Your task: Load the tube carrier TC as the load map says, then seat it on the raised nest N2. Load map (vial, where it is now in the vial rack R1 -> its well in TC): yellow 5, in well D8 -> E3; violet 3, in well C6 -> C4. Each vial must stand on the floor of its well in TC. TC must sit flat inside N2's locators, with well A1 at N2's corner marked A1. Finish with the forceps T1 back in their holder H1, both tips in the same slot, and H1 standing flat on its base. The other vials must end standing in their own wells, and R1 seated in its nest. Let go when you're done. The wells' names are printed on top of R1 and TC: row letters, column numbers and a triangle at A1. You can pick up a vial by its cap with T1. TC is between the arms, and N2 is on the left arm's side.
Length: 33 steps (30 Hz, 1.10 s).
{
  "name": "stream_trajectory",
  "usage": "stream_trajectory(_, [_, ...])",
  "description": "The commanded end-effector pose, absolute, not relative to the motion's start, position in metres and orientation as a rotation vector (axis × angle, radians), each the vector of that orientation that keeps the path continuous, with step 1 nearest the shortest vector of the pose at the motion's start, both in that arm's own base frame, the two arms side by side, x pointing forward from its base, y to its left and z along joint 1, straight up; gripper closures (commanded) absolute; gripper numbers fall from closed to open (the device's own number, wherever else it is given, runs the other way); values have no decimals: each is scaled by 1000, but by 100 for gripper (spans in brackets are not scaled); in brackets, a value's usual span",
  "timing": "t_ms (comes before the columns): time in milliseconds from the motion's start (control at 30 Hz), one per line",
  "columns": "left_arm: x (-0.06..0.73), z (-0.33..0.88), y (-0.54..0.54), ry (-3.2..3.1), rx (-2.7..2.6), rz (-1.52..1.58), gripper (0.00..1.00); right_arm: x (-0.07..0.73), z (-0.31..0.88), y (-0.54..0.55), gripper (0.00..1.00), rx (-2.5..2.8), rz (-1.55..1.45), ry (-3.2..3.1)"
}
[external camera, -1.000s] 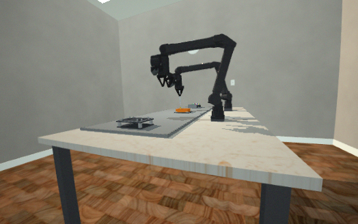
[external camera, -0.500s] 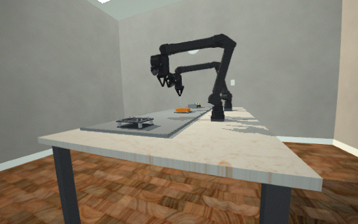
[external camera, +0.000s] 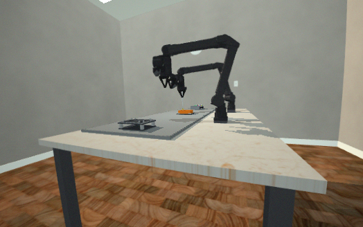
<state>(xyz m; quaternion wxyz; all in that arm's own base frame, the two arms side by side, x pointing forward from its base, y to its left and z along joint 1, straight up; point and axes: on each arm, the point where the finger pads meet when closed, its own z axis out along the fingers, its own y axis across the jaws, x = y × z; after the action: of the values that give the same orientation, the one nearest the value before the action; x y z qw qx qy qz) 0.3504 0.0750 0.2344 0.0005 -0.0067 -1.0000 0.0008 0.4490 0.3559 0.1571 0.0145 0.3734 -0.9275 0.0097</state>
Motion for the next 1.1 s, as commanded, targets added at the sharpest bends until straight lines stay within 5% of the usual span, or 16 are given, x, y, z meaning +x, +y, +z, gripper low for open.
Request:
stream_trajectory(0, [359, 248, 77, -3177, -22, -12, 0, 452, 181, 350, 92, 1175, 9, -2920])
stream_trajectory(1067, [359, 248, 77, -3177, -22, -12, 0, 455, 185, 352, 93, 1180, 2, -2934])
